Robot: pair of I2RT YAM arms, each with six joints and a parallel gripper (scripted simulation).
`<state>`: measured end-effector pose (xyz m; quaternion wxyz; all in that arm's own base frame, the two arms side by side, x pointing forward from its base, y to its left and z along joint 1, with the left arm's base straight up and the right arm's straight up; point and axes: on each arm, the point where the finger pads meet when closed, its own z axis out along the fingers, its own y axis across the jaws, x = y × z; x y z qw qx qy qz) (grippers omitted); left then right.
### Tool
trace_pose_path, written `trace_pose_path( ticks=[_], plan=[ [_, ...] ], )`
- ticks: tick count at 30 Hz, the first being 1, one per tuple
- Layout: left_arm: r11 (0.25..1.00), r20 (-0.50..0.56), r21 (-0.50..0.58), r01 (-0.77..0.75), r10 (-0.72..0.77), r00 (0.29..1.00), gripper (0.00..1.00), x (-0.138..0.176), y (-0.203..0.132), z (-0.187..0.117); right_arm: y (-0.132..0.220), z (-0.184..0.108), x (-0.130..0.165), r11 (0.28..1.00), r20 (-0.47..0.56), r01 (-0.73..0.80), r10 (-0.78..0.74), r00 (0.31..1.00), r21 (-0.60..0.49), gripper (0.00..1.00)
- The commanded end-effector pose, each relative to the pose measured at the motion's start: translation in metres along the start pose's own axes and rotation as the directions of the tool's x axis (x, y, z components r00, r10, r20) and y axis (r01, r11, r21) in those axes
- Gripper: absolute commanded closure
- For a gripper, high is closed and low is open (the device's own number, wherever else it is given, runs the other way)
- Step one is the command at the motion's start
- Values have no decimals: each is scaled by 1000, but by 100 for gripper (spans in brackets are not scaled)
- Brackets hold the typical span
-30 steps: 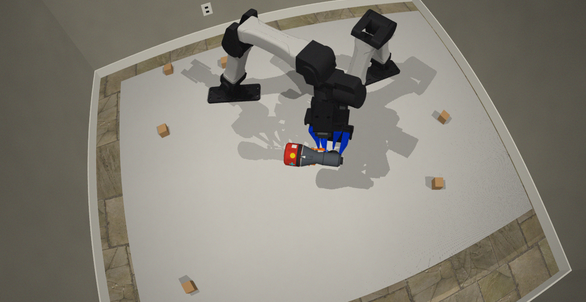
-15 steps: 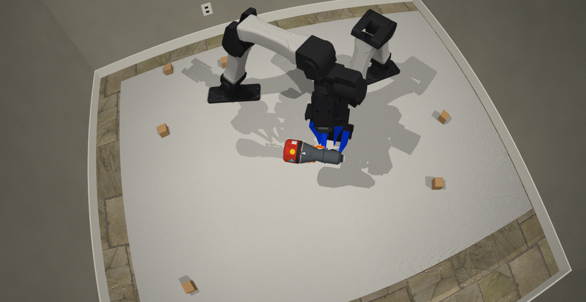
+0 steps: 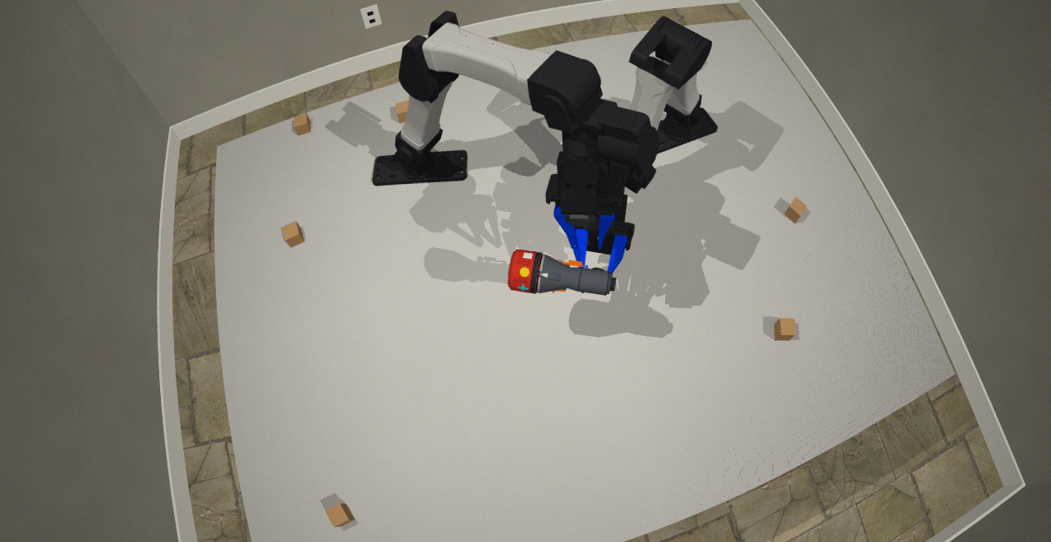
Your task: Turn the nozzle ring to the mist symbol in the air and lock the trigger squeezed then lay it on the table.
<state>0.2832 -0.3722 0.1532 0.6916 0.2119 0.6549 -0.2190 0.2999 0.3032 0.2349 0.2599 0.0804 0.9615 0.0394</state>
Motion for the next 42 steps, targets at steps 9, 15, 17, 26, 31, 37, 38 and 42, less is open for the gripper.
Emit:
trace_pose_path(
  ticks=[9, 15, 17, 26, 31, 37, 38, 42],
  plan=[
    [996, 149, 5, 84, -83, 985, 64, -47, 0, 2, 3, -21, 0, 1000, 8, 2, -2, 1000, 3, 63],
    [996, 149, 5, 84, -83, 985, 64, -47, 0, 2, 3, -29, 0, 1000, 10, 1, -1, 1000, -1, 63],
    [996, 149, 5, 84, -83, 985, 64, -47, 0, 2, 3, -32, 0, 1000, 9, 2, -2, 1000, 0, 63],
    [995, 184, 10, 103, -103, 978, 64, -61, -1, 4, 5, -42, 2, 1000, 7, 7, -7, 1000, 6, 63],
    [995, 184, 10, 103, -103, 978, 64, -61, -1, 4, 6, -44, 4, 1000, 4, 11, -11, 1000, 13, 63],
    [995, 184, 10, 103, -103, 978, 64, -61, -1, 4, -2, -50, -9, 1000, 19, -27, 27, 999, 5, 63],
    [995, 184, 10, 103, -103, 978, 64, -61, -1, 4, 0, -51, -7, 1000, 17, -20, 20, 1000, 1, 63],
    [995, 184, 10, 103, -103, 978, 64, -61, -1, 4, -4, -55, -11, 1000, 23, -31, 31, 999, -5, 63]
  ],
)
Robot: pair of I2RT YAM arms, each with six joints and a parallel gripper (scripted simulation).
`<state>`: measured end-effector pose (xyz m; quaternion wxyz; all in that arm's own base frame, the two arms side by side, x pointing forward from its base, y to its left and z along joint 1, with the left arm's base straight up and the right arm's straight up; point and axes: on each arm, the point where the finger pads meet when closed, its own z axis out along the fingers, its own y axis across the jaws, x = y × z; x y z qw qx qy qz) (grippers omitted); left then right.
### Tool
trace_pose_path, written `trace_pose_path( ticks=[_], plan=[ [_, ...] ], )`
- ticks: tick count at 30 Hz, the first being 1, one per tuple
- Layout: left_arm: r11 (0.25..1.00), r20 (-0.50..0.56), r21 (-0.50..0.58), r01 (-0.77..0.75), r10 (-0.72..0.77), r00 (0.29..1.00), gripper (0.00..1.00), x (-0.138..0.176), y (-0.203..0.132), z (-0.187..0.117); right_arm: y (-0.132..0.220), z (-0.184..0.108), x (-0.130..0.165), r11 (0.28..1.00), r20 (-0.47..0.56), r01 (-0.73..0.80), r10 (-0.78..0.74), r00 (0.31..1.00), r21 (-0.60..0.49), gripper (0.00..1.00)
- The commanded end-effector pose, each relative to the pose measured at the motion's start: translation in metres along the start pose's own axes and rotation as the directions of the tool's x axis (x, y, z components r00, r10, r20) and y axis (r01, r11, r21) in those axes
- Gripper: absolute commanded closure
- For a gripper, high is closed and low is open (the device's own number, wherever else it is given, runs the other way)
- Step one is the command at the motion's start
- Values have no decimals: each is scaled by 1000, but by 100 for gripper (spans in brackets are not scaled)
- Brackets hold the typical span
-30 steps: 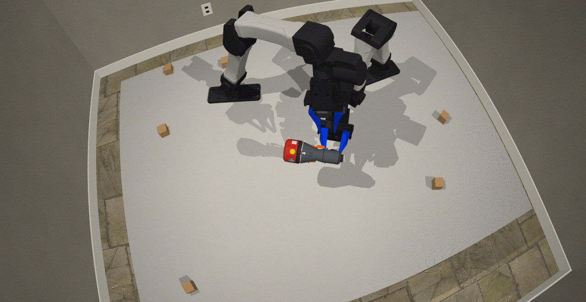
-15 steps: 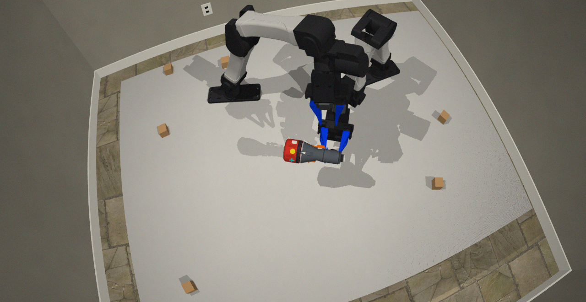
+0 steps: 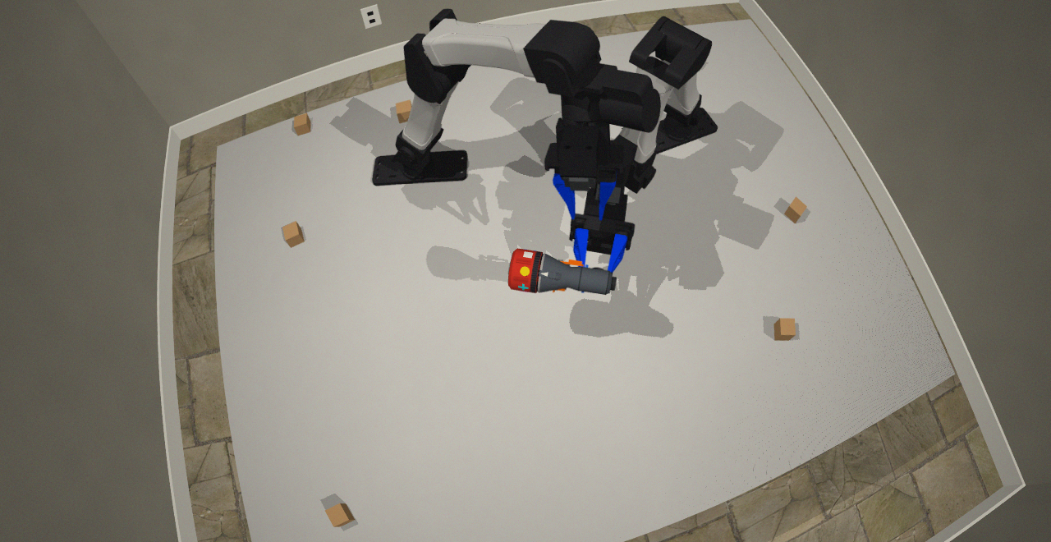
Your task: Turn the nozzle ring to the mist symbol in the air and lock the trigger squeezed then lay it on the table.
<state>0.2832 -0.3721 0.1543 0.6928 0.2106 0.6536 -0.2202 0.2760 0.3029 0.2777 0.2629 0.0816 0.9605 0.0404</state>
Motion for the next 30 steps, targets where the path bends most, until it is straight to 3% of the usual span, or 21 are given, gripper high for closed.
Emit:
trace_pose_path(
  ticks=[1, 10, 19, 22, 30],
  plan=[
    [995, 179, 9, 101, -101, 979, 64, -59, -2, 5, -4, -7, -8, 1000, 16, -22, 22, 1000, -5, 63],
    [995, 179, 9, 101, -101, 979, 64, -59, -2, 5, -10, 0, 0, 1000, -1, 2, -2, 1000, 25, 63],
    [995, 170, -13, 99, -96, 981, 64, -57, 3, 6, -14, -17, -53, 985, 93, -26, 42, 995, -169, 63],
    [995, 170, -13, 99, -96, 981, 64, -57, 3, 6, -15, -19, -58, 981, 104, -24, 44, 994, -190, 63],
    [995, 170, -15, 99, -95, 981, 64, -56, 4, 6, -47, -36, -104, 955, 233, -13, 86, 969, -298, 63]
  ],
)
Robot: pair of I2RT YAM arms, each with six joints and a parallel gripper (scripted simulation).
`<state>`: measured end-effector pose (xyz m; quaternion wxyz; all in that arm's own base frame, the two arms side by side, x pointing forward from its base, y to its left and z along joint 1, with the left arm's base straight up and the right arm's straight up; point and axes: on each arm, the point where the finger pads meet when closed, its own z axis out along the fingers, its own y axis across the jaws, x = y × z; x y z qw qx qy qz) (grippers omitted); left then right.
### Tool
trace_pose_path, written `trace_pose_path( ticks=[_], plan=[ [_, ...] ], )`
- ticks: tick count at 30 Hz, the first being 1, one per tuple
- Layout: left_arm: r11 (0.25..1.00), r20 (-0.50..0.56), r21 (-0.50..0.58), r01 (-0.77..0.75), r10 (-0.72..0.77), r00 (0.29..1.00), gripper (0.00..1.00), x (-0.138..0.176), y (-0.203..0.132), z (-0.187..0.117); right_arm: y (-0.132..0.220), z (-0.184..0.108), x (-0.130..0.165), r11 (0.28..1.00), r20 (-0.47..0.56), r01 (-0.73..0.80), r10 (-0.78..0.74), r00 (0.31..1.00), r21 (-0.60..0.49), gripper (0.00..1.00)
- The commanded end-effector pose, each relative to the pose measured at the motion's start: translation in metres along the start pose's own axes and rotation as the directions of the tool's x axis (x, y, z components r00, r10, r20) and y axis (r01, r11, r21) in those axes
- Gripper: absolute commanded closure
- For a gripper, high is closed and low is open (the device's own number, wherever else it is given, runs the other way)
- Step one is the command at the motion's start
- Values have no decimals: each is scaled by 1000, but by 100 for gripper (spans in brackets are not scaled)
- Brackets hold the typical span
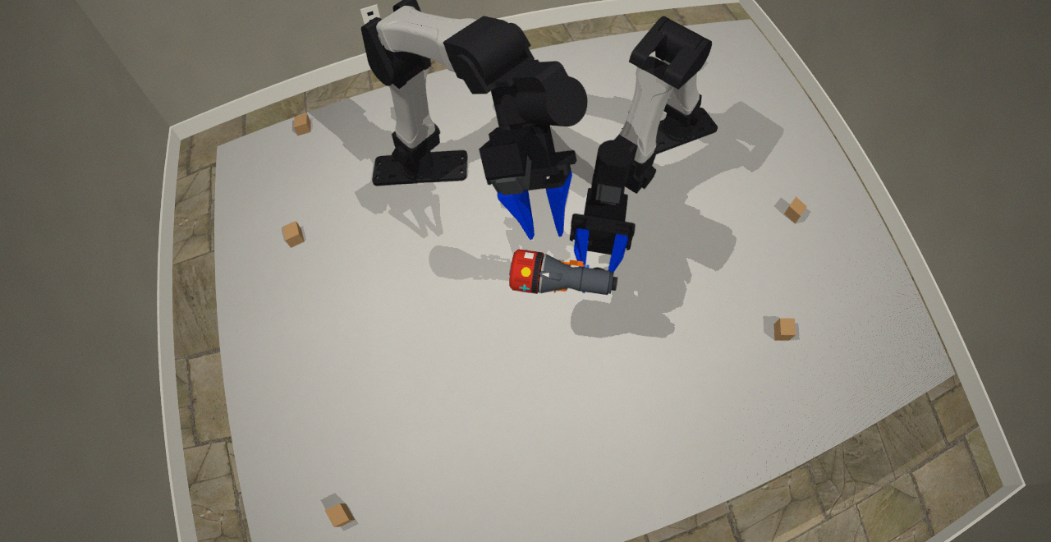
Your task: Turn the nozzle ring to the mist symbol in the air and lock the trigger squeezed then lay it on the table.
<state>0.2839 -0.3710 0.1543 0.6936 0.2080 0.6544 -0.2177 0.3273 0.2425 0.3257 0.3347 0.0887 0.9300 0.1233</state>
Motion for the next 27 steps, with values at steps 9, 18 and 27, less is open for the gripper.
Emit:
trace_pose_path(
  ticks=[9, 18, 27],
  plan=[
    [995, 169, -9, 98, -95, 981, 64, -56, 3, 6, -23, -22, -71, 979, 254, 61, -10, 967, -194, 63],
    [997, -6, -1, 80, -80, 997, 64, -6, -6, 23, -75, -31, -114, 974, 463, 151, -57, 885, -169, 63],
    [985, -160, -32, 172, -175, 971, 64, 9, -18, 58, -118, -46, -137, 970, 618, 227, -128, 776, -84, 63]
  ],
)
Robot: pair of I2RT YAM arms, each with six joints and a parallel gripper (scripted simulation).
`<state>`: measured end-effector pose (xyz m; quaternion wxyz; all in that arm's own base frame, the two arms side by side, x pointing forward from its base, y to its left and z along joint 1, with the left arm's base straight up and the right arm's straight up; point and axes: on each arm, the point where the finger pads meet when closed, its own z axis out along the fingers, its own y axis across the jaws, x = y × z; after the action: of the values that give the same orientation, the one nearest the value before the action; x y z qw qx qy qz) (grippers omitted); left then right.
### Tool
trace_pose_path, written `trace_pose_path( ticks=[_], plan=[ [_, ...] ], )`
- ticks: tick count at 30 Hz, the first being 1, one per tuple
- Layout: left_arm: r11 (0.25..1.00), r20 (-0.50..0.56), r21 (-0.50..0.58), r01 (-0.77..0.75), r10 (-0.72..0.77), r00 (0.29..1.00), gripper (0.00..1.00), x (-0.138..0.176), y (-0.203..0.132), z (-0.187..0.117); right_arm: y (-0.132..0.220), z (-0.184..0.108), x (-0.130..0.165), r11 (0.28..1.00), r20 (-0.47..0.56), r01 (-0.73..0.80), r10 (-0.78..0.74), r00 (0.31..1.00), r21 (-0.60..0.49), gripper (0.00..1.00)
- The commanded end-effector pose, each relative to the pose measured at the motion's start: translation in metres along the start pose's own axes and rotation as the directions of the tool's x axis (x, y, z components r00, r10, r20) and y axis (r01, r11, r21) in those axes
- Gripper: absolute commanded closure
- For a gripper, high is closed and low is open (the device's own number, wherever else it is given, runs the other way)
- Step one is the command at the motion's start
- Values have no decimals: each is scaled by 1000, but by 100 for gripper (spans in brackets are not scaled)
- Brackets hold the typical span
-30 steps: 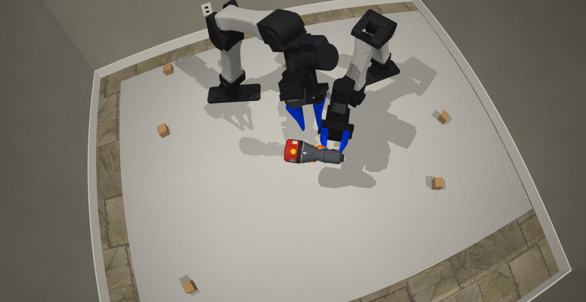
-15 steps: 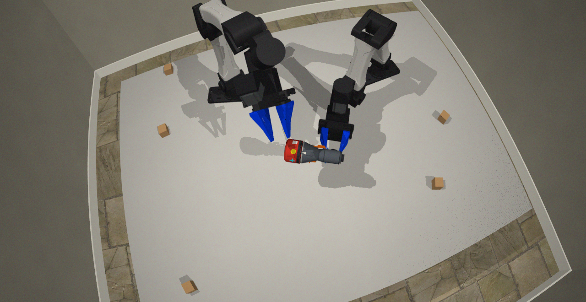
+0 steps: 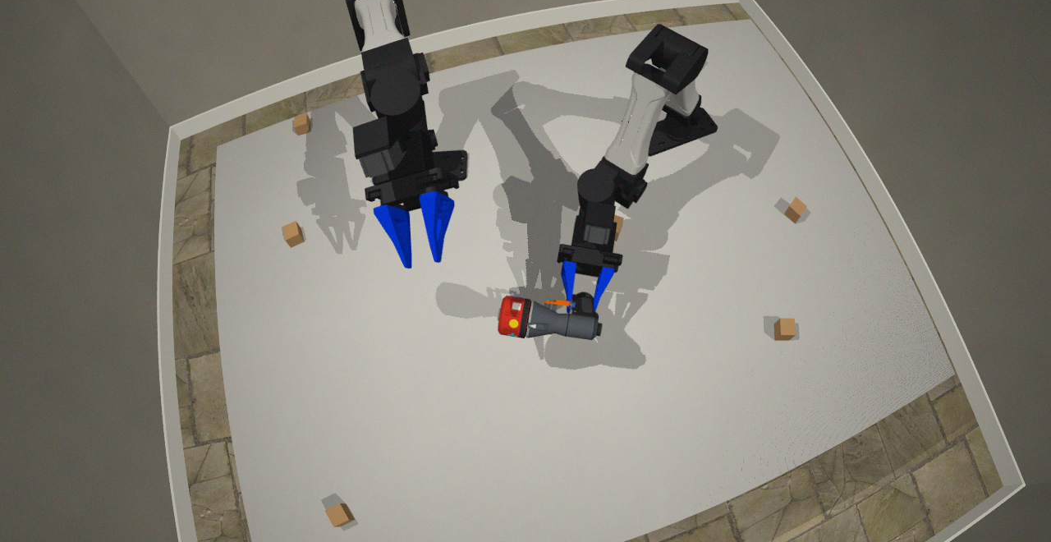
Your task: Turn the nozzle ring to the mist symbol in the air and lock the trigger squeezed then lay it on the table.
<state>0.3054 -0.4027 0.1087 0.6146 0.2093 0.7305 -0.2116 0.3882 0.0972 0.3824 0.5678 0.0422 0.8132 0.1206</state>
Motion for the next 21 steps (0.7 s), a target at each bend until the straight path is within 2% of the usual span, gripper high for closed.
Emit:
trace_pose_path(
  ticks=[1, 4, 5, 8, 10, 11, 15, 16, 17, 18, 19, 20, 21],
  plan=[
    [992, 13, -2, 123, -123, 992, 64, -32, -8, 23, -9, -9, -29, 996, 177, 79, -69, 982, -51, 63],
    [990, -89, -31, 135, -137, 987, 64, -7, -7, 33, -30, -15, -37, 991, 250, 131, -124, 960, -13, 63],
    [987, -88, -34, 157, -160, 983, 64, -15, -12, 42, -36, -18, -39, 989, 273, 149, -144, 951, 2, 63],
    [980, -145, -61, 188, -195, 970, 64, -11, -13, 53, -54, -27, -44, 978, 337, 205, -209, 918, 49, 63],
    [978, -219, -96, 185, -202, 954, 64, 11, -8, 53, -66, -35, -48, 966, 378, 241, -257, 890, 89, 63],
    [973, -216, -100, 209, -226, 950, 64, 2, -13, 63, -71, -38, -48, 961, 393, 257, -278, 877, 105, 63],
    [966, -249, -124, 227, -252, 935, 64, 3, -13, 68, -79, -40, -45, 955, 396, 267, -296, 869, 127, 63],
    [962, -241, -133, 240, -266, 933, 64, -8, -16, 68, -85, -33, -39, 956, 377, 262, -294, 878, 133, 63],
    [956, -252, -154, 250, -283, 925, 64, -11, -11, 70, -84, -45, -44, 956, 400, 259, -294, 868, 140, 63],
    [955, -297, -180, 238, -283, 912, 64, 11, -10, 75, -86, -39, -39, 959, 379, 248, -281, 882, 136, 63],
    [960, -248, -131, 249, -275, 929, 64, -10, -24, 71, -93, -21, -32, 966, 331, 217, -251, 909, 138, 63],
    [955, -224, -145, 260, -288, 931, 64, -17, -13, 78, -94, -20, -33, 969, 325, 204, -240, 915, 140, 63],
    [953, -236, -152, 261, -291, 927, 64, -14, -14, 79, -90, -33, -43, 969, 360, 203, -241, 901, 141, 63]
  ],
)
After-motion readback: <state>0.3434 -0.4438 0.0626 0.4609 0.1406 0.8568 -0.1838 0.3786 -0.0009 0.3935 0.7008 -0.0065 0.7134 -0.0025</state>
